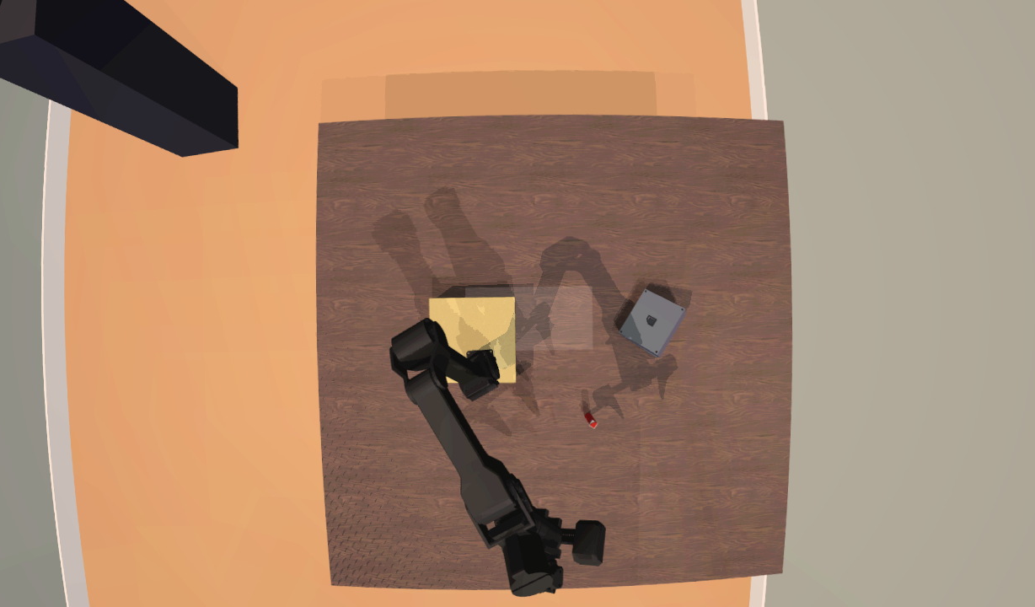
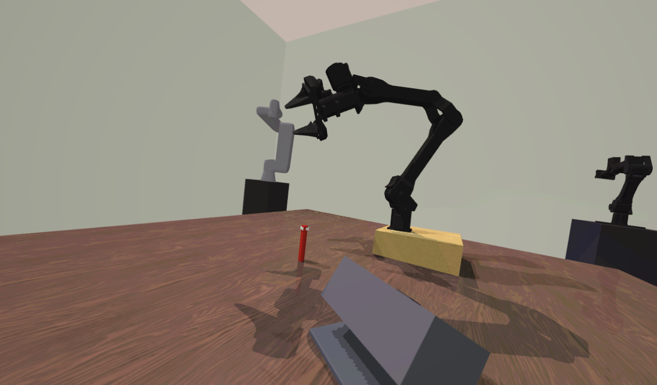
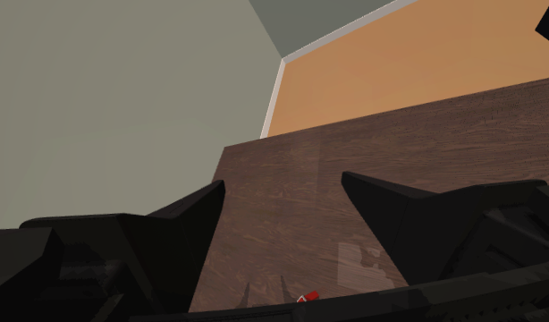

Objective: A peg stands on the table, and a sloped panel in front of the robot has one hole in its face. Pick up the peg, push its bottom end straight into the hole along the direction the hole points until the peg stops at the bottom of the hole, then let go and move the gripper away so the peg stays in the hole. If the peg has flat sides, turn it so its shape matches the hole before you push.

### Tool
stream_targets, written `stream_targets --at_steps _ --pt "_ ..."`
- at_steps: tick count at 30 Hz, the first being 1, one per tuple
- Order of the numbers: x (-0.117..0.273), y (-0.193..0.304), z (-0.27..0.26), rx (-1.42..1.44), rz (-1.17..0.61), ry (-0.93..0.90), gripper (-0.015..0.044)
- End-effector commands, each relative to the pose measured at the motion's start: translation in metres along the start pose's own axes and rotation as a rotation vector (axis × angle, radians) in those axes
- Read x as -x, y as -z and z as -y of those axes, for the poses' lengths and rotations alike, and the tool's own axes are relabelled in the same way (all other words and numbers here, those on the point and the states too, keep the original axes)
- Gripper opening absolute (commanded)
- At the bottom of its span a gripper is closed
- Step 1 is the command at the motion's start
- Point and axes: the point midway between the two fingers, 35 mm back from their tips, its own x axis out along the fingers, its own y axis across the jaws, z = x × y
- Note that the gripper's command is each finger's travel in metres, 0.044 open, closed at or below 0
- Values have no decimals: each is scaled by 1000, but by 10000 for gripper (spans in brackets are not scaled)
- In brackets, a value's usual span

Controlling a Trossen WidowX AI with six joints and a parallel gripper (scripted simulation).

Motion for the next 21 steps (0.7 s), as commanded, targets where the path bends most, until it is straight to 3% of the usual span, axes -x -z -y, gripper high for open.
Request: stream_targets --at_steps 1,21 --pt "-11 10 -1 -40 -48 19 440" --pt "-64 94 -6 -300 -361 212 440"
